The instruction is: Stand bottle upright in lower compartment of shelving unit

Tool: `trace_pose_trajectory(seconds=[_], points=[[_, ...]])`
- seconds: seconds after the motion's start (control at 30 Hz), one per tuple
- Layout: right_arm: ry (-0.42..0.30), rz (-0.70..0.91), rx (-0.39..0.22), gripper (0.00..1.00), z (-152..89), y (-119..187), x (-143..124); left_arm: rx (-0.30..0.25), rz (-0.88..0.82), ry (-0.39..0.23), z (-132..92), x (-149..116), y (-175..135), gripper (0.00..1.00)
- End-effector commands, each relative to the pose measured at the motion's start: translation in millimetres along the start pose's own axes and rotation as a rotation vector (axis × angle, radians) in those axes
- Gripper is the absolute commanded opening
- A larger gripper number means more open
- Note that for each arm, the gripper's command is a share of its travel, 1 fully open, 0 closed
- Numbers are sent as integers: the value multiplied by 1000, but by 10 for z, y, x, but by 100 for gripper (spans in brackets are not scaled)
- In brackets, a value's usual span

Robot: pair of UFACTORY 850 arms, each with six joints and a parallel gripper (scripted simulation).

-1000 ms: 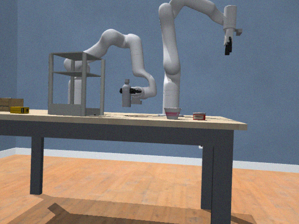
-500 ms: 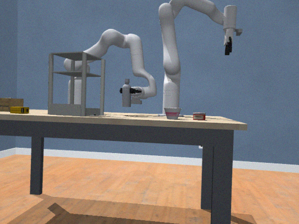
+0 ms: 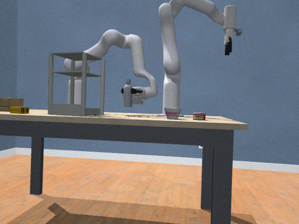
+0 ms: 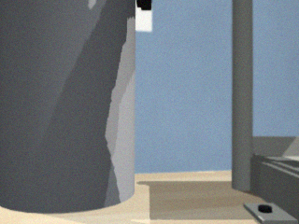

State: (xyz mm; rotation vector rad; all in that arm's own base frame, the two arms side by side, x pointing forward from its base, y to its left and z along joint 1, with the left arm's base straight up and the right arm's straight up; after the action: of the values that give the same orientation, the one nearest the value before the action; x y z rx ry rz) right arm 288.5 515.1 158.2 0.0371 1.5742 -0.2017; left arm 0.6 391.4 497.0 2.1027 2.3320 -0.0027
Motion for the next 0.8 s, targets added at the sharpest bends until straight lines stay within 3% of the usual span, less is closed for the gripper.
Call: trace_pose_trajectory(seconds=[0.0,0.77], points=[[-1,2,0,0,-147,4,-10,0,0,2,-10,4,0,100],[-1,2,0,0,-612,5,-9,0,0,2,-10,4,0,100]])
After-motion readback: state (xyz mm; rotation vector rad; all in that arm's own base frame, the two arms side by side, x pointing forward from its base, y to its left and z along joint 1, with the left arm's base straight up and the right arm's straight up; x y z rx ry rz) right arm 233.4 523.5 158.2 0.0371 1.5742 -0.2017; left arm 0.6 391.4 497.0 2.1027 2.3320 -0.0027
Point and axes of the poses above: on each arm, the point where the finger pads meet when closed, its own z axis out along the fingers, its own y axis across the jaws, x = y × z, the point moved 3 cm from there along -z, back along the fingers, and after that the axes turned 6 degrees about -z, right-handed, at the moved point
